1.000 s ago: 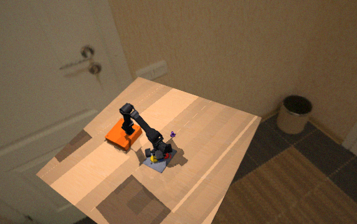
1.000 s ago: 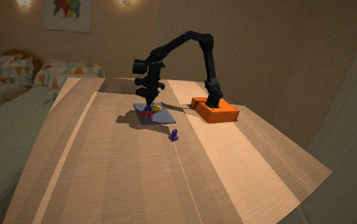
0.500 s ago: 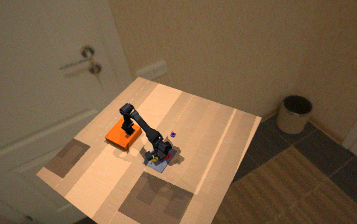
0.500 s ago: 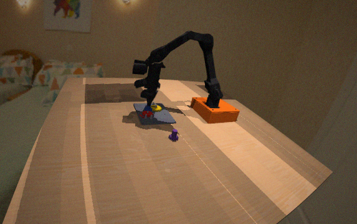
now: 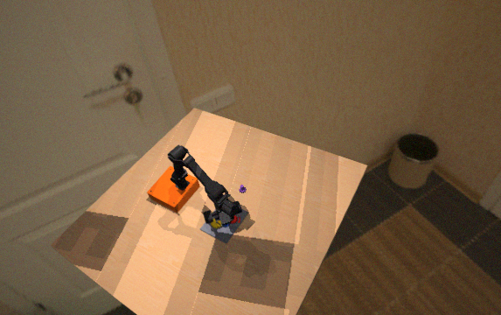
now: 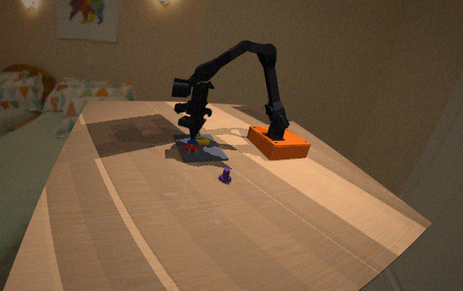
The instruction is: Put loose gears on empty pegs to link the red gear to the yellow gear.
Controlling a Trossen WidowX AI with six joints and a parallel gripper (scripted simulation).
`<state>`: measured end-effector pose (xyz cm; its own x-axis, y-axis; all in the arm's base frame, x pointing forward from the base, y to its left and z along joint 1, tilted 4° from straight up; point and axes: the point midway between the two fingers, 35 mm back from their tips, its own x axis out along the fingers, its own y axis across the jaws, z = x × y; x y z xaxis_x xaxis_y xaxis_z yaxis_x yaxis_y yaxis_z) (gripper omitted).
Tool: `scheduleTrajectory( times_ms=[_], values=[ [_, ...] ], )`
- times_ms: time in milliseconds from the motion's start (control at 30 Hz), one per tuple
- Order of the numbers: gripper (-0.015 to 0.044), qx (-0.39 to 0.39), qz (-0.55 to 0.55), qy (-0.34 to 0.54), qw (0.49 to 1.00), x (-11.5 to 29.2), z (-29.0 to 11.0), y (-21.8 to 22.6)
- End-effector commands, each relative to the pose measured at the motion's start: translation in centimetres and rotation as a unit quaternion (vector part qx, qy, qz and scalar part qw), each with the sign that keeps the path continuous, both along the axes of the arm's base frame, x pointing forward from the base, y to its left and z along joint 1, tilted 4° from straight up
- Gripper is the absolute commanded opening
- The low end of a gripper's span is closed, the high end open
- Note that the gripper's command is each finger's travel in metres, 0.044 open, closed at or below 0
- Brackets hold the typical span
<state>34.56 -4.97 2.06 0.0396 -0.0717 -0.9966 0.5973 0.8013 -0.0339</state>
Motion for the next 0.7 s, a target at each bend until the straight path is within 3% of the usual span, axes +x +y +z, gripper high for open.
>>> scheduleTrajectory(
  times_ms=[0, 467, 667],
  values=[
    [0.0131, 0.001, -0.009, -0.002, 1.000, 0.1, 0.4, -0.1],
    [0.0140, 0.001, -0.009, -0.002, 1.000, -0.1, 4.8, 0.2],
    [0.0298, 0.001, -0.008, 0.001, 1.000, -0.8, 9.1, 0.6]
  ],
)
